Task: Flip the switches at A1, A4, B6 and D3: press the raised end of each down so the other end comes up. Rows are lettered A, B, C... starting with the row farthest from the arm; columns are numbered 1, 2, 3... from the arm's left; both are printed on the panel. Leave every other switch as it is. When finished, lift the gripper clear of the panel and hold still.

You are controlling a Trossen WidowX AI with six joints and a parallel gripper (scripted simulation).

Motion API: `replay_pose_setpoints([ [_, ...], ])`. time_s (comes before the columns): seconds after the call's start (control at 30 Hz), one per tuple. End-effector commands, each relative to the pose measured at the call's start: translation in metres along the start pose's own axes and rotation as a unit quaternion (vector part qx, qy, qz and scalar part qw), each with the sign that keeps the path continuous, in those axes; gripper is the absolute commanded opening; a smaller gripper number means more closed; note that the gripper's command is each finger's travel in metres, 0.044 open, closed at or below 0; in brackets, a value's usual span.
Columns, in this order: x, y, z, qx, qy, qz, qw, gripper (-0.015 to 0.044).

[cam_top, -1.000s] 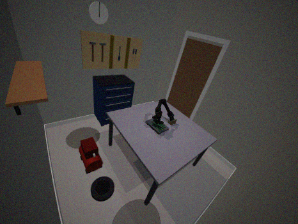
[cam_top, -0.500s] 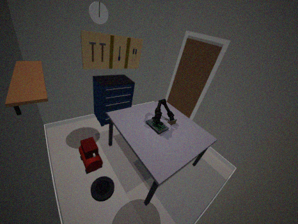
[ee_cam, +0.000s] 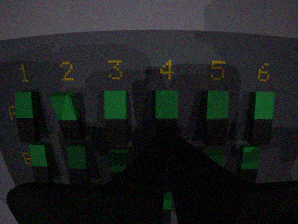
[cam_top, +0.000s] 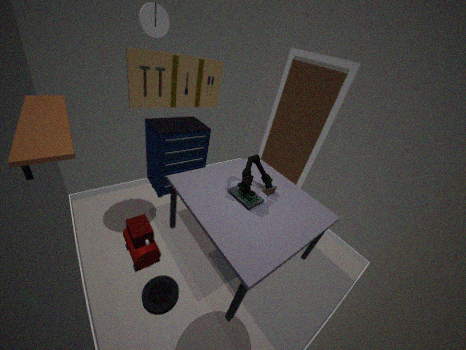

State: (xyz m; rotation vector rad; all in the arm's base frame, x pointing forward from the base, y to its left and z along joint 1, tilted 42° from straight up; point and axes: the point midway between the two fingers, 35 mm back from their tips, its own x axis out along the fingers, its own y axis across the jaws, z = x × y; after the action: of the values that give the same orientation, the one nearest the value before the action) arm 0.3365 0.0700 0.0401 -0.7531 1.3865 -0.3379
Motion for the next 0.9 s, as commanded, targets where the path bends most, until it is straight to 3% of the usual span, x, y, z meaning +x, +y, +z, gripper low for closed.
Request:
replay_pose_setpoints([
  [0.0, 0.0007, -0.0007, 0.0003, -0.002, -0.001, -0.002, 1.000, 0.0000],
  [0.87, 0.0033, -0.0007, 0.0002, -0.002, -0.001, -0.002, 1.000, 0.0000],
])
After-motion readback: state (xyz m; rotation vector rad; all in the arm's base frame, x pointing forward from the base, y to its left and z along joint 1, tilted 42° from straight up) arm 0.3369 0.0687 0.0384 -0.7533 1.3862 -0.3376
